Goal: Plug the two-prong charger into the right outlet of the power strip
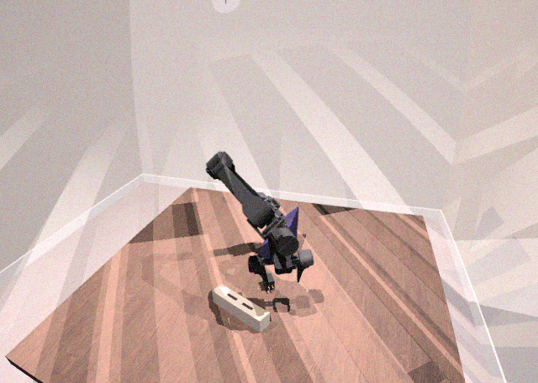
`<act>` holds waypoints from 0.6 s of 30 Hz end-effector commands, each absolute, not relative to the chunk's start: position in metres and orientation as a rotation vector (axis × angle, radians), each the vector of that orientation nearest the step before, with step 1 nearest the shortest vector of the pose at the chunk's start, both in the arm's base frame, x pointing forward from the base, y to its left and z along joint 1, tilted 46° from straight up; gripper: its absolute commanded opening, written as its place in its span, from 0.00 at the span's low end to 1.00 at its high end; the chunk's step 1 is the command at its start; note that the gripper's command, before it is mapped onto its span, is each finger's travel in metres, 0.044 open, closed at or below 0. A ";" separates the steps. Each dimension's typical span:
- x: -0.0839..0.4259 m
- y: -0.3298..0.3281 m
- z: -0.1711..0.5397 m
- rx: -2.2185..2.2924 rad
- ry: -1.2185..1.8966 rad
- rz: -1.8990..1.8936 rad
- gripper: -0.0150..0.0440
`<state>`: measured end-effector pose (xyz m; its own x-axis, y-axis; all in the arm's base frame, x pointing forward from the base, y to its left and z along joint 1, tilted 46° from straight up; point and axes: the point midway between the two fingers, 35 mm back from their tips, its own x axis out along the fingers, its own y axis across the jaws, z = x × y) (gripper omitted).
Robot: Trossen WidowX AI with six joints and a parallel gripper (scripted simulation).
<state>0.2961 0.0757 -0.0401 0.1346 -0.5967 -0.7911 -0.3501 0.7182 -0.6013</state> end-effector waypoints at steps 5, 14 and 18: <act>0.270 0.049 -0.031 -0.917 1.543 -0.224 1.00; 0.237 0.020 -0.022 -1.017 1.628 -0.235 1.00; 0.224 0.009 -0.017 -1.057 1.664 -0.237 1.00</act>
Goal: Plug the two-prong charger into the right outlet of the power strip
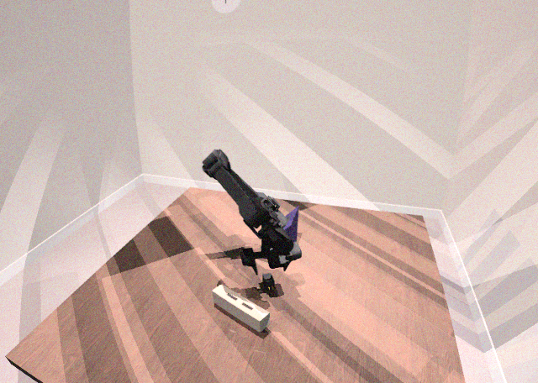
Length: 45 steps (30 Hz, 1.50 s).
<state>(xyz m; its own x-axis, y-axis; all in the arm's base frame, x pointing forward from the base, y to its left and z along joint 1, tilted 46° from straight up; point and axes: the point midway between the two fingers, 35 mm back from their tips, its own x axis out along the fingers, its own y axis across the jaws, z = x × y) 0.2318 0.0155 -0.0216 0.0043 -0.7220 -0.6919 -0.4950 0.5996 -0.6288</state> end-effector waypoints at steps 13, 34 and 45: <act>0.221 -0.004 -0.026 -1.064 1.669 -0.238 1.00; 0.224 -0.025 -0.047 -1.064 1.669 -0.236 1.00; 0.223 -0.038 -0.058 -1.066 1.669 -0.239 1.00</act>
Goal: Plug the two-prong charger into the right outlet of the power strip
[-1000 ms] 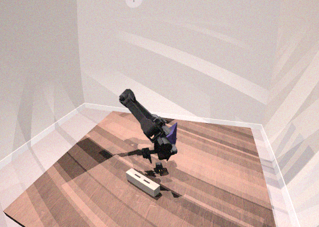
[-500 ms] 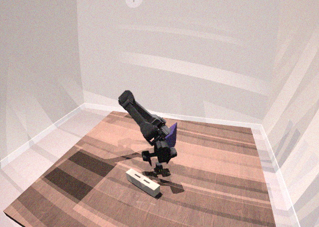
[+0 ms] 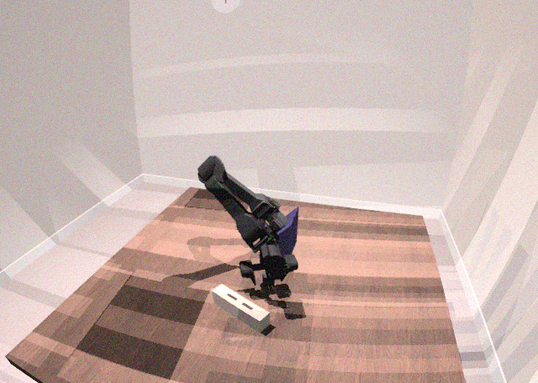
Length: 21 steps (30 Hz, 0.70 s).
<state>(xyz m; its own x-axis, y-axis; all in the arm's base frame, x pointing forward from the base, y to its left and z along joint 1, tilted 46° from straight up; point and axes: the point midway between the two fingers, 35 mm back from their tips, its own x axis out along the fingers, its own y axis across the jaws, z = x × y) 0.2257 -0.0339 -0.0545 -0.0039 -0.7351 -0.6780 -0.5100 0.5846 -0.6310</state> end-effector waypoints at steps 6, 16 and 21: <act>0.225 -0.039 -0.059 -1.053 1.663 -0.245 0.96; 0.225 -0.039 -0.059 -1.053 1.663 -0.245 0.51; 0.225 -0.039 -0.059 -1.053 1.663 -0.245 0.45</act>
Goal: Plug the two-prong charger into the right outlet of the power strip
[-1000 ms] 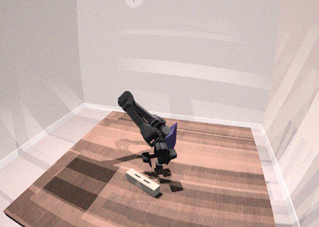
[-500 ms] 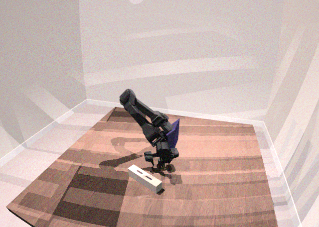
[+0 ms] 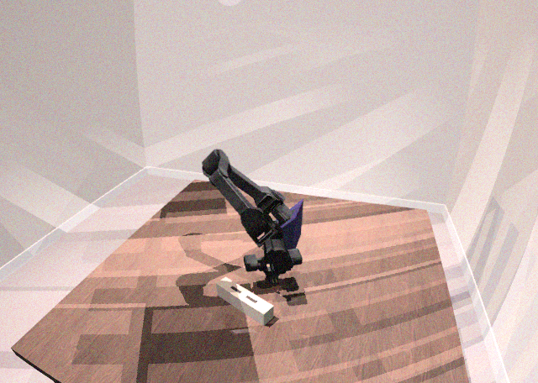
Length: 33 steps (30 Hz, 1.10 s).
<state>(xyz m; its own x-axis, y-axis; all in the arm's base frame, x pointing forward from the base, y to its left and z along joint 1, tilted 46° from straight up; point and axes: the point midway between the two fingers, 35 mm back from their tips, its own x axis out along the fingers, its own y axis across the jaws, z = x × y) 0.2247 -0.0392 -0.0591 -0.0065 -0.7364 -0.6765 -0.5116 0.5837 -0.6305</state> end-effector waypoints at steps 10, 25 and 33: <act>0.224 -0.023 -0.045 -1.055 1.665 -0.239 0.25; 0.218 0.000 -0.020 -1.030 1.659 -0.267 0.25; 0.226 -0.009 -0.024 -0.875 1.604 -0.400 0.25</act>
